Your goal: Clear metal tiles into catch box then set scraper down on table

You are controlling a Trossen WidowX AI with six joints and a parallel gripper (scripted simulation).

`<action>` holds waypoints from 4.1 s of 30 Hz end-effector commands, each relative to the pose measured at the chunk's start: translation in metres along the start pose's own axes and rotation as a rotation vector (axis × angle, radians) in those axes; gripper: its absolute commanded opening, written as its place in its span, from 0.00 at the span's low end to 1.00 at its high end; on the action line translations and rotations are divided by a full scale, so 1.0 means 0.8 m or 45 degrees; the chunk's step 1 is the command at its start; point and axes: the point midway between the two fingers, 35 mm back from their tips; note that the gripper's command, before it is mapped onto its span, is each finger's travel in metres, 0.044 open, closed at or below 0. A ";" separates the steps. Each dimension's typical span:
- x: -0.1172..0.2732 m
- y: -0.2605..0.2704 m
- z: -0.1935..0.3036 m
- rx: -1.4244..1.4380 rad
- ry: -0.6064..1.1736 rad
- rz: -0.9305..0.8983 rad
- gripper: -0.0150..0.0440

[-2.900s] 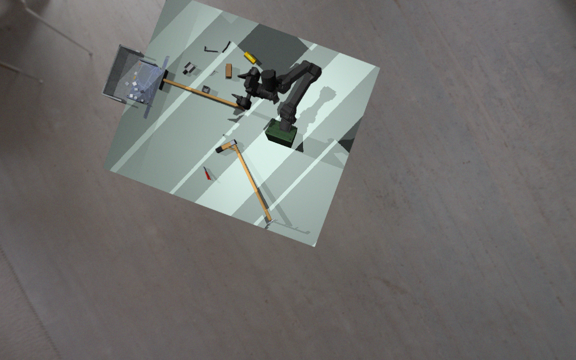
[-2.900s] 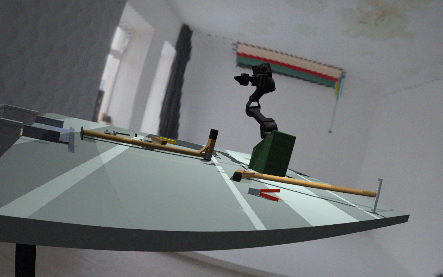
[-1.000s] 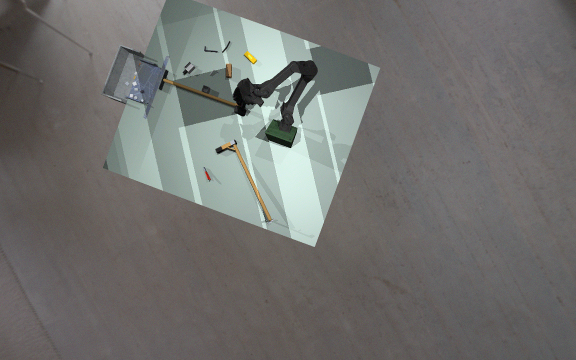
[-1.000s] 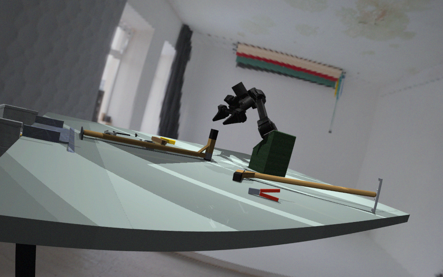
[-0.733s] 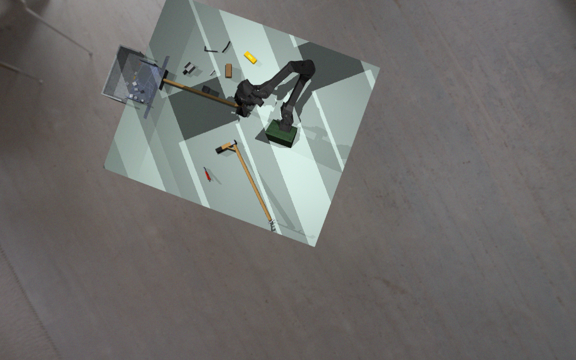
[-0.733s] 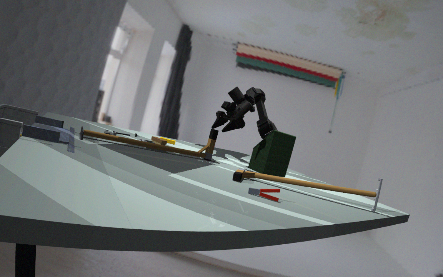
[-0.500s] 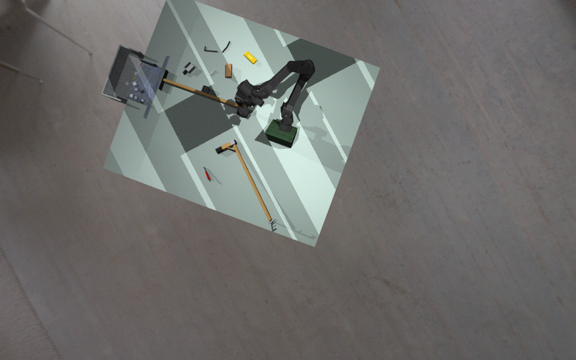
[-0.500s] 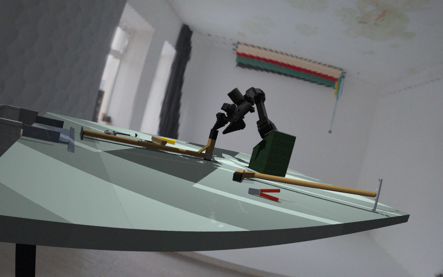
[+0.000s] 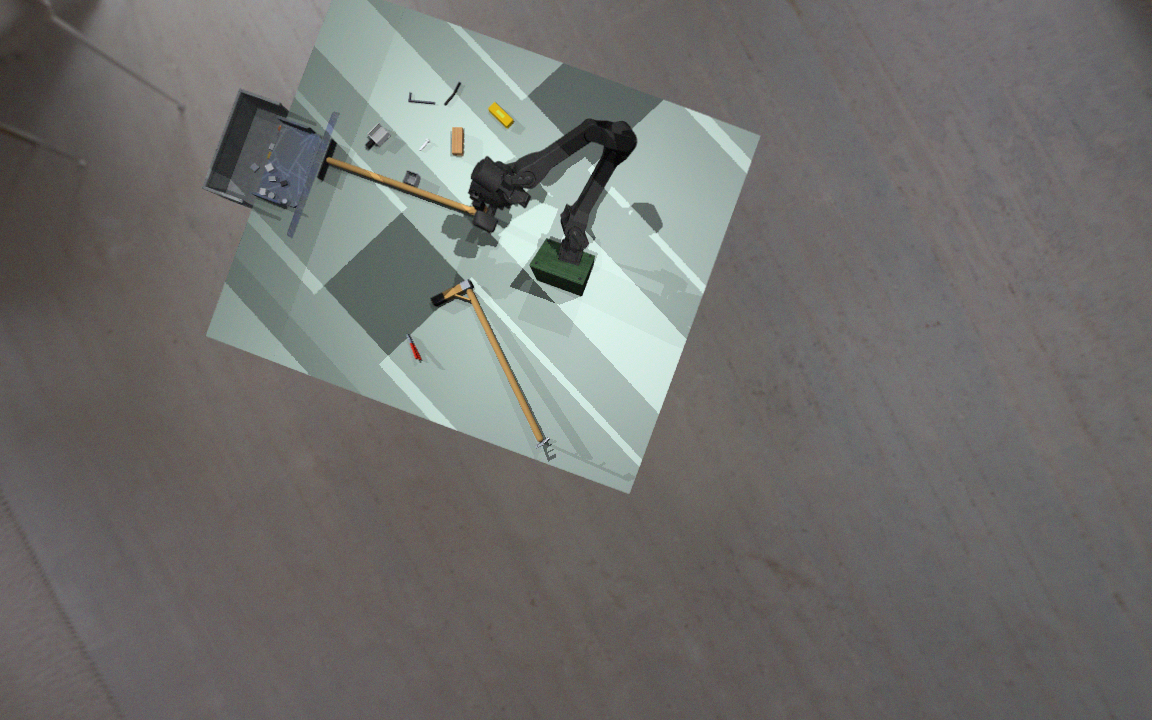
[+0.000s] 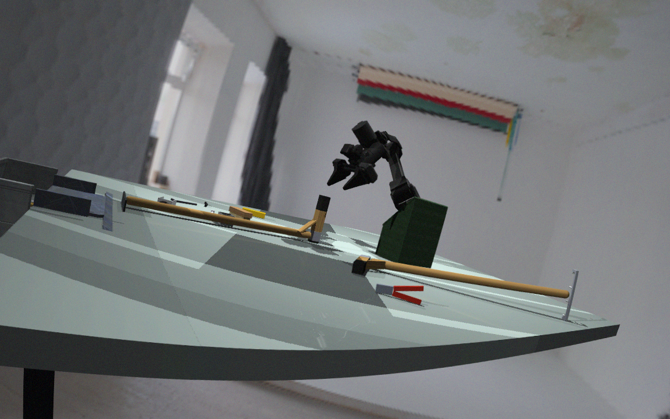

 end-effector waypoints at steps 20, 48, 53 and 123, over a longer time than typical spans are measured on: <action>-0.032 -0.001 0.025 -0.006 -0.005 0.007 1.00; -0.088 0.000 0.021 -0.010 -0.001 0.003 1.00; -0.098 0.000 0.022 -0.009 -0.003 0.004 1.00; -0.120 0.039 0.020 -0.018 0.005 -0.002 0.25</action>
Point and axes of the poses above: the point midway between the two fingers, 35 mm back from their tips, its own x axis back along the fingers, its own y axis across the jaws, z = x × y, and after that the axes turned 3 degrees about x, right-handed
